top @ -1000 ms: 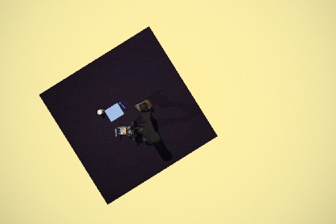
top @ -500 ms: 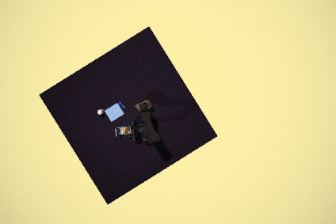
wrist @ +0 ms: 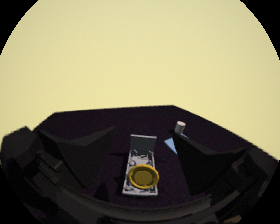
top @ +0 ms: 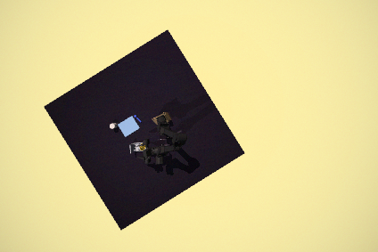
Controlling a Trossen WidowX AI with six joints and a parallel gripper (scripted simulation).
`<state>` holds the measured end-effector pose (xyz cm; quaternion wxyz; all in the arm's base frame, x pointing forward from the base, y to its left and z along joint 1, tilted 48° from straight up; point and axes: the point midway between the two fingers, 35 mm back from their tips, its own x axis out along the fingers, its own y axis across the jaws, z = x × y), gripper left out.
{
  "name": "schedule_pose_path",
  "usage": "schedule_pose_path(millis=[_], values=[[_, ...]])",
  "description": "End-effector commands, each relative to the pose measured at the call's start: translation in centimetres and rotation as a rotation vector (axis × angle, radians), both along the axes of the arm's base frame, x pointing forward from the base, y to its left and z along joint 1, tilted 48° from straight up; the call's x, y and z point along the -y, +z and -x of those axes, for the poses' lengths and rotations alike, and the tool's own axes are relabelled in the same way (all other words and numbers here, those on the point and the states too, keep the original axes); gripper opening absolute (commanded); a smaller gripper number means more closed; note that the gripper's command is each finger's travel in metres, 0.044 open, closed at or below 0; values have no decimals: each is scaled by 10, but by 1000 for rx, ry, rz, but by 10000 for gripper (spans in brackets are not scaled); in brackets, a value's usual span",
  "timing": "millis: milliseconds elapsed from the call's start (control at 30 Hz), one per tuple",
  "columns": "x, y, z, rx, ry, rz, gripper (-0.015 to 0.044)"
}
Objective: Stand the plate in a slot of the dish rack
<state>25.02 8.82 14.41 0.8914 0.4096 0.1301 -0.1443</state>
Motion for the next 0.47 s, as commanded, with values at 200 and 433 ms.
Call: schedule_pose_path(millis=[200,433], values=[[17,4,-5,-67,28,98,400],[29,-9,-15,-228,76,266,400]])
